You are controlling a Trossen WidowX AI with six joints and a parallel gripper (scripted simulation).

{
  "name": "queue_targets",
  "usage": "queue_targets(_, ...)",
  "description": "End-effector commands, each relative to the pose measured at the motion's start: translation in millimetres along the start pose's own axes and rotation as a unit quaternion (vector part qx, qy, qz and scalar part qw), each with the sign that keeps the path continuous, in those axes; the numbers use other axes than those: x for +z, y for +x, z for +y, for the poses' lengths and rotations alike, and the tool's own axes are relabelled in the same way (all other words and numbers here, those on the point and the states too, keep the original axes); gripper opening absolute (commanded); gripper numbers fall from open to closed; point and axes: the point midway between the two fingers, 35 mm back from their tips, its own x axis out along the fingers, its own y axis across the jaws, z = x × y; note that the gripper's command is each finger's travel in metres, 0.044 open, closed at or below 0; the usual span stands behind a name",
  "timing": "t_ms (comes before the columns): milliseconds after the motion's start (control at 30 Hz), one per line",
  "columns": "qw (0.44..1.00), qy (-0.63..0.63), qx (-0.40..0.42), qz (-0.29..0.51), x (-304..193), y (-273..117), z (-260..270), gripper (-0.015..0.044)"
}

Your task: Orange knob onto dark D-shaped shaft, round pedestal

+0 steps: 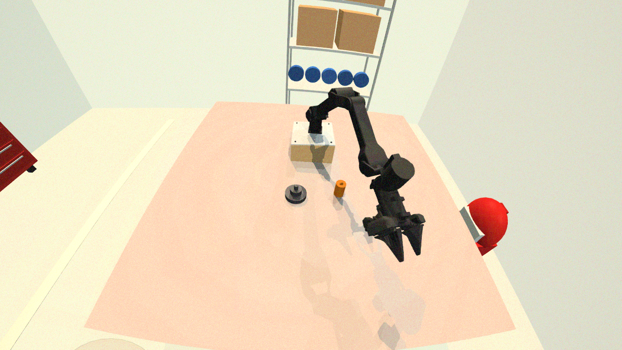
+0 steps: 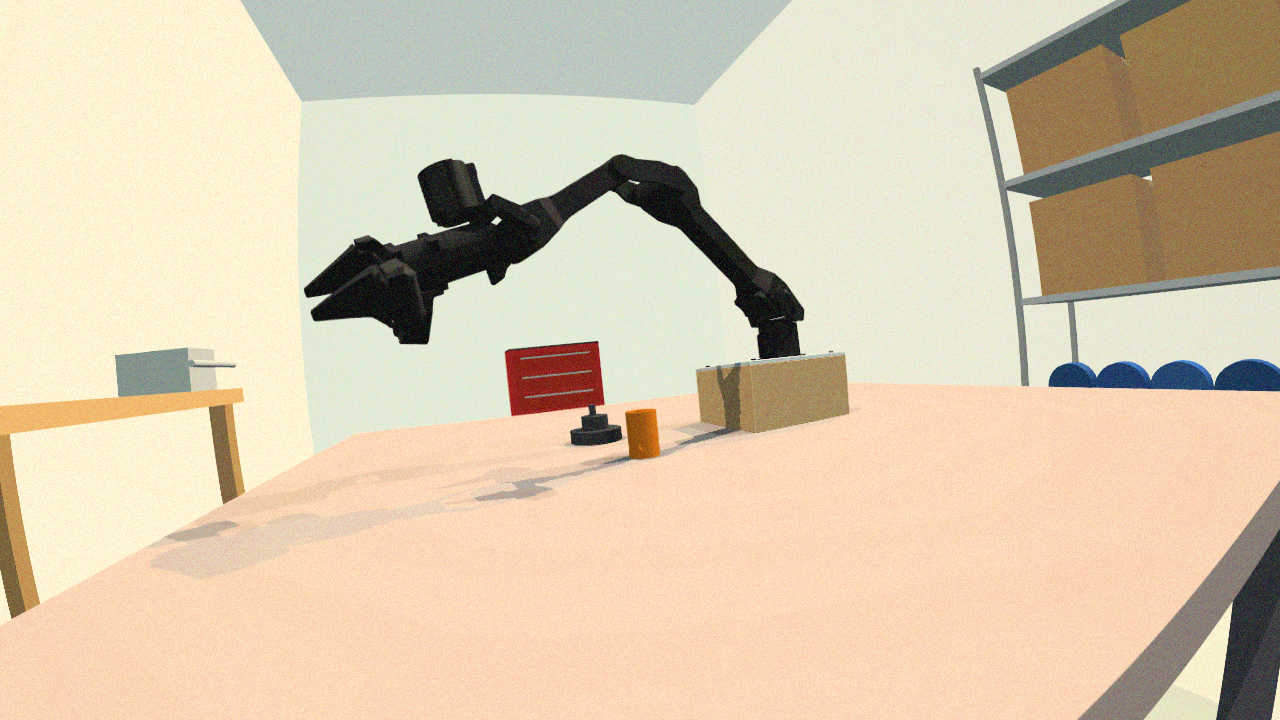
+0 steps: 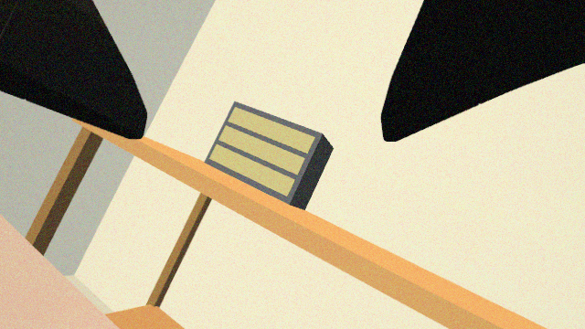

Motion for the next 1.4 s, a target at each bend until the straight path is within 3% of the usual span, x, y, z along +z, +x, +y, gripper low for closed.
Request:
queue_targets(0, 1.0, 0.0, 0.0, 0.0, 0, 0, 0, 0.0426)
queue_targets(67, 0.999, -0.033, -0.009, -0.014, 4, -4, -3, 0.044)
queue_targets(233, 0.954, -0.265, -0.101, -0.1, 36, -41, -24, 0.044)
queue_targets(467, 0.78, -0.542, -0.28, -0.139, 82, -118, -50, 0.044)
queue_targets(800, 0.561, -0.696, -0.441, -0.087, 117, -201, -66, 0.044)
queue_targets(1167, 0.264, -0.757, -0.594, 0.072, 149, -315, -75, 0.044)
queue_targets(1367, 0.25, -0.756, -0.599, 0.081, 150, -320, -75, 0.044)
